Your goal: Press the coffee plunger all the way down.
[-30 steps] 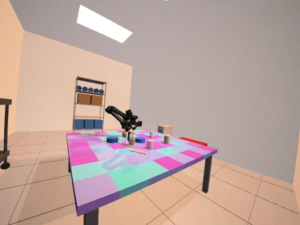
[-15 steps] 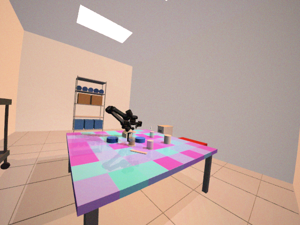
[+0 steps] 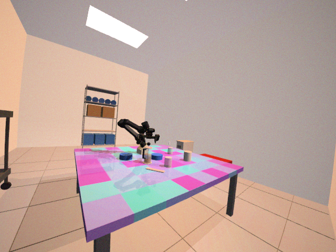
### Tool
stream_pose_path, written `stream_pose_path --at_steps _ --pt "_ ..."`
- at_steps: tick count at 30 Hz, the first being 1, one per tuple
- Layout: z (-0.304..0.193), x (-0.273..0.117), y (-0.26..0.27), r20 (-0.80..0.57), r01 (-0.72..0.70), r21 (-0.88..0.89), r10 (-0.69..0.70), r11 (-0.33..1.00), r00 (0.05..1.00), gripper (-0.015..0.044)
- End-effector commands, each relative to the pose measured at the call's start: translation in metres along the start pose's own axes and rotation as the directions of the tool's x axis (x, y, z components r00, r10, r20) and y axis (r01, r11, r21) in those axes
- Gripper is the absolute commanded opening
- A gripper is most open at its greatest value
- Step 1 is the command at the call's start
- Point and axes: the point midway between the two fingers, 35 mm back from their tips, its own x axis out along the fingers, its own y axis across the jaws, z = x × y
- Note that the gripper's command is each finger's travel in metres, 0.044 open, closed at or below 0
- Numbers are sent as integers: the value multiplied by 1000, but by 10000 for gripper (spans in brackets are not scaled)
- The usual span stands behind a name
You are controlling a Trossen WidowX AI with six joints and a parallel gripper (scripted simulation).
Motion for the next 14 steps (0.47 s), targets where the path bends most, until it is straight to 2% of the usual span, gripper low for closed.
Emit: stream_pose_path --at_steps 1,4,14 --pt "29 -22 -2 3 0 15 -1 1000 1000 440" --pt "49 -45 -9 5 7 7 -7 1000 1000 440" --pt "49 -47 -9 6 7 6 -7 1000 1000 440"
